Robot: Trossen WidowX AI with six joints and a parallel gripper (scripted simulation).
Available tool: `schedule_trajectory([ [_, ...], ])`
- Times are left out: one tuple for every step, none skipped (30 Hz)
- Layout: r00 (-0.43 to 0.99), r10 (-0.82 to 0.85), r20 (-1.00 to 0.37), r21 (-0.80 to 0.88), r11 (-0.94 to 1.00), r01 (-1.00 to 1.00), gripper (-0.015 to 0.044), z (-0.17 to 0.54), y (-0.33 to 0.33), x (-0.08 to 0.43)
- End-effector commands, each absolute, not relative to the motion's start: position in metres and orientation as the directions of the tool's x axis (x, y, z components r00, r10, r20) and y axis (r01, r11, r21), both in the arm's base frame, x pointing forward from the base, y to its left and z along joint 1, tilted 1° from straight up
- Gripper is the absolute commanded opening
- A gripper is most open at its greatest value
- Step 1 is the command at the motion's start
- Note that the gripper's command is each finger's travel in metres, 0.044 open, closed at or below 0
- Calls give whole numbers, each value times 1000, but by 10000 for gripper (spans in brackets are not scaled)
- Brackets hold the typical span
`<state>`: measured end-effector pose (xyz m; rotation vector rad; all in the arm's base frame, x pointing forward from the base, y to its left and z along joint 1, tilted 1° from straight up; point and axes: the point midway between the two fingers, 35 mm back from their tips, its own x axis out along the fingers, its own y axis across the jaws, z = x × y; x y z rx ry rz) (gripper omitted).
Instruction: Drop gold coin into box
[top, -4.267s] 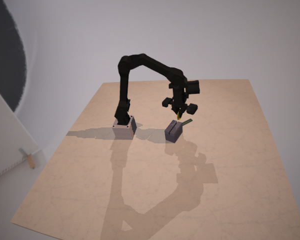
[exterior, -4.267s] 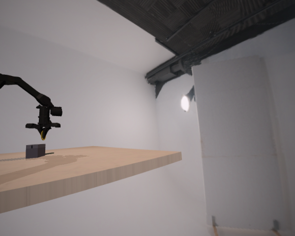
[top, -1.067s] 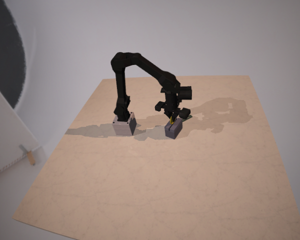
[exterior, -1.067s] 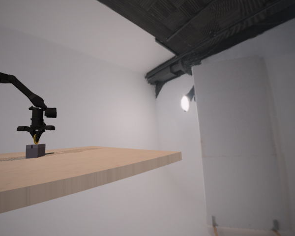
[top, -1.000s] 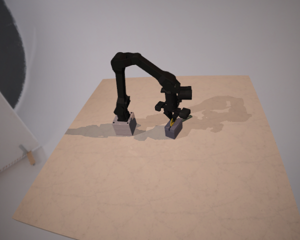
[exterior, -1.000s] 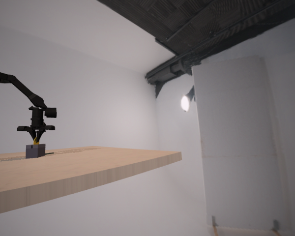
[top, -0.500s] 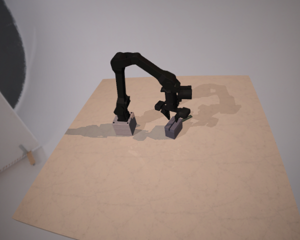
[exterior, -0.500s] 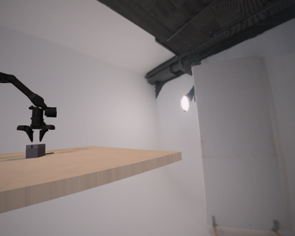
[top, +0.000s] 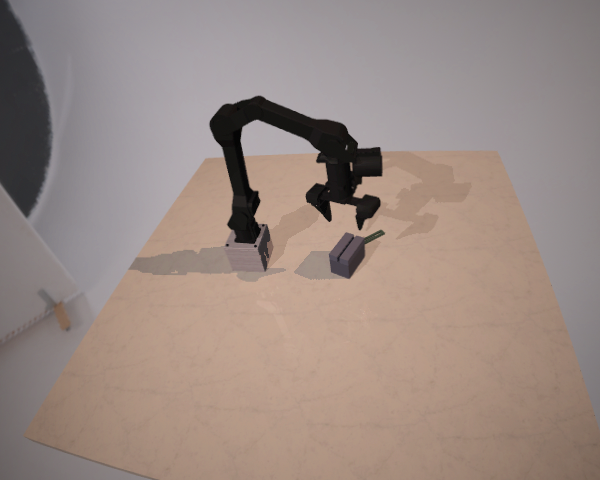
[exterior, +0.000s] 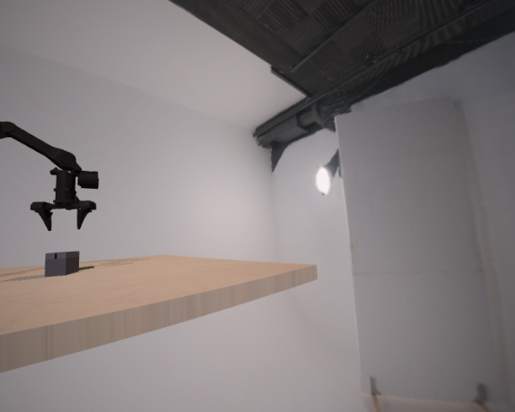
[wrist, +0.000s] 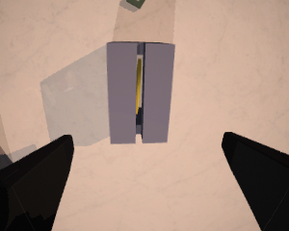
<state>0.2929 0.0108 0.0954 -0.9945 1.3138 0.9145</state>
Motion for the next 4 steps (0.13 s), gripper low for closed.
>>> schedule_trajectory([
  [41,-20,-999,-45,330,-943,440,95,11,290],
  [41,-20,-999,-45,330,-943,440,95,11,290],
  [41,-20,-999,-45,330,-943,440,95,11,290],
  [41,-20,-999,-45,330,-943,440,95,11,290],
])
